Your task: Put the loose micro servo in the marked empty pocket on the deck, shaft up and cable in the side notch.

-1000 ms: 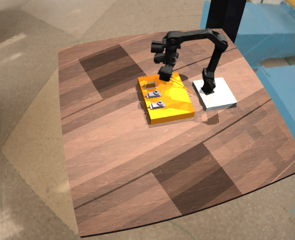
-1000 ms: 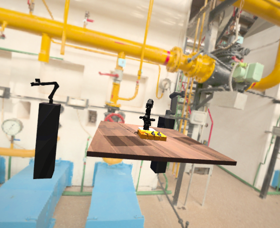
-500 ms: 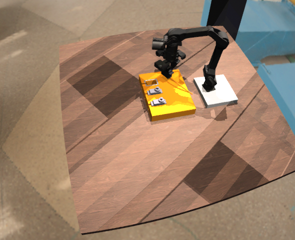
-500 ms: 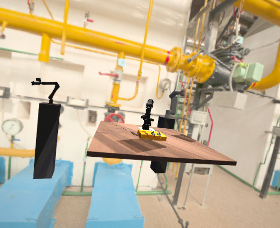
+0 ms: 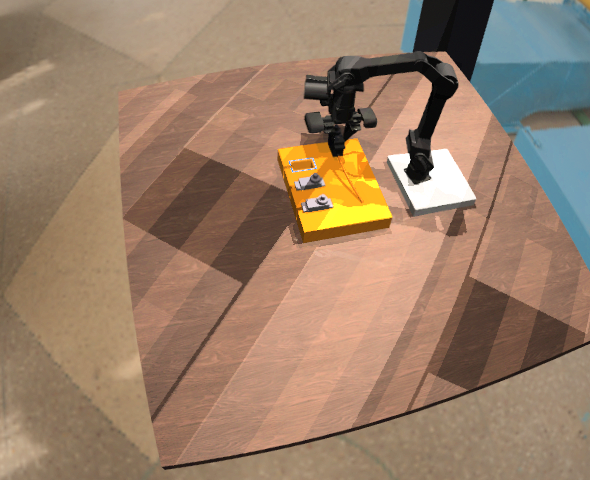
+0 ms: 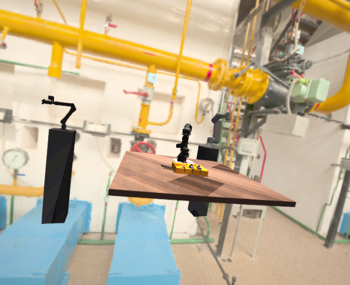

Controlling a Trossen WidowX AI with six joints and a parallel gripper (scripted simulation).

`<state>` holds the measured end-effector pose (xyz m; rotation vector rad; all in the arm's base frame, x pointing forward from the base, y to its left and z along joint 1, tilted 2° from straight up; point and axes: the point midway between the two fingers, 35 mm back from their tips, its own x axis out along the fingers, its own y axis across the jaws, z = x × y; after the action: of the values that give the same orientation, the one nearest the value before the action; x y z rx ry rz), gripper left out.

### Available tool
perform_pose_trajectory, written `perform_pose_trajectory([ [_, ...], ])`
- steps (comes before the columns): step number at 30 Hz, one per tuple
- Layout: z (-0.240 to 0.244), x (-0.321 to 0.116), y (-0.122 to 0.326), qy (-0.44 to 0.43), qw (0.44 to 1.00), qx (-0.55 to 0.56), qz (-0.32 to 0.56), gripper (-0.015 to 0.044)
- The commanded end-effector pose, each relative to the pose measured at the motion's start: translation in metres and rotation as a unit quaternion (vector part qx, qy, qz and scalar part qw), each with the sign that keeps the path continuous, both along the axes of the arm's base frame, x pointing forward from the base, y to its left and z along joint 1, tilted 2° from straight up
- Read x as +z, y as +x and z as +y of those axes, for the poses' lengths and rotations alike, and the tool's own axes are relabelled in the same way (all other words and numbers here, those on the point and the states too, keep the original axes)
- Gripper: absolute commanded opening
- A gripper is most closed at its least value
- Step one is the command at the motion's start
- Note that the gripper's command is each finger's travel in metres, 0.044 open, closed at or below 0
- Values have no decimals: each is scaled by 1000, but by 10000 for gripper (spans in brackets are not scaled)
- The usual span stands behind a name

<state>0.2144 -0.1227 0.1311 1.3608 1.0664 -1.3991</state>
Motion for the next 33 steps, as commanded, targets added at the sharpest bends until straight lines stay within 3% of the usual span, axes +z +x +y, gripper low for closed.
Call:
perform_pose_trajectory([
  [1, -1, 0, 1, -1, 998, -63, -3, 0],
  [17, -1, 0, 1, -3, 942, -335, -11, 0],
  [33, -1, 0, 1, -4, 814, -581, -18, 0],
])
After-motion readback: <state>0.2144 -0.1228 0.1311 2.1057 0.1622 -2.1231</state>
